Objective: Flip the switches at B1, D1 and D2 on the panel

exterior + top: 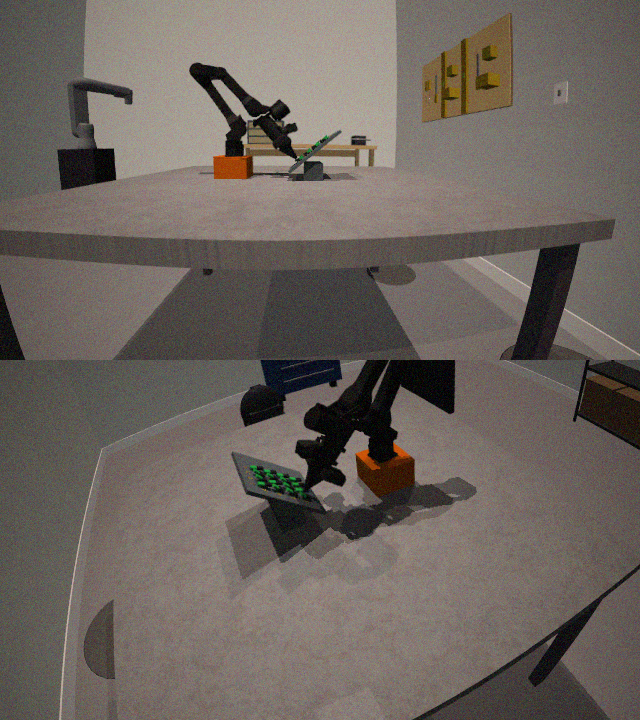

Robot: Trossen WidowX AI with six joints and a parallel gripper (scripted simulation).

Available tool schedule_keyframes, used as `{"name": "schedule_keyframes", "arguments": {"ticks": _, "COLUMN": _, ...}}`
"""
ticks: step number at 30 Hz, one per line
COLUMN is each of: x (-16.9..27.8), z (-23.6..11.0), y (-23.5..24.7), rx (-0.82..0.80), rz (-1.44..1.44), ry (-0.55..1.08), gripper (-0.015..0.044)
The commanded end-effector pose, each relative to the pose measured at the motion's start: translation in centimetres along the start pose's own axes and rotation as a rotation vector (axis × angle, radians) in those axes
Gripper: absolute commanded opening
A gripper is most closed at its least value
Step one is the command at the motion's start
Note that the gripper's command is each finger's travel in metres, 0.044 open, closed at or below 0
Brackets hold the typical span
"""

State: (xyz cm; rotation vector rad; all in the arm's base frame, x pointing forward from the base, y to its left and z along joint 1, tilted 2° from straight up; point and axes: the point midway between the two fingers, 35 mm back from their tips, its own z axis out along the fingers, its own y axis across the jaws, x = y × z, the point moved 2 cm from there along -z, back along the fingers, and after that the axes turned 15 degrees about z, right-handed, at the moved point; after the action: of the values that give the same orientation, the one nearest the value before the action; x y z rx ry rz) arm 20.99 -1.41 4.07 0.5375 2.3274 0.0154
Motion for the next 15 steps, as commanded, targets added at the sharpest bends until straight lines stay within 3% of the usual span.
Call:
{"name": "schedule_keyframes", "arguments": {"ticks": 1, "x": 0.06, "z": 0.07, "y": 0.05, "rx": -0.005, "rz": -0.004, "ry": 0.003, "gripper": 0.0000}}
{"name": "schedule_keyframes", "arguments": {"ticks": 15, "x": 0.07, "z": 0.26, "y": 0.05, "rx": -0.005, "rz": -0.004, "ry": 0.003, "gripper": 0.0000}}
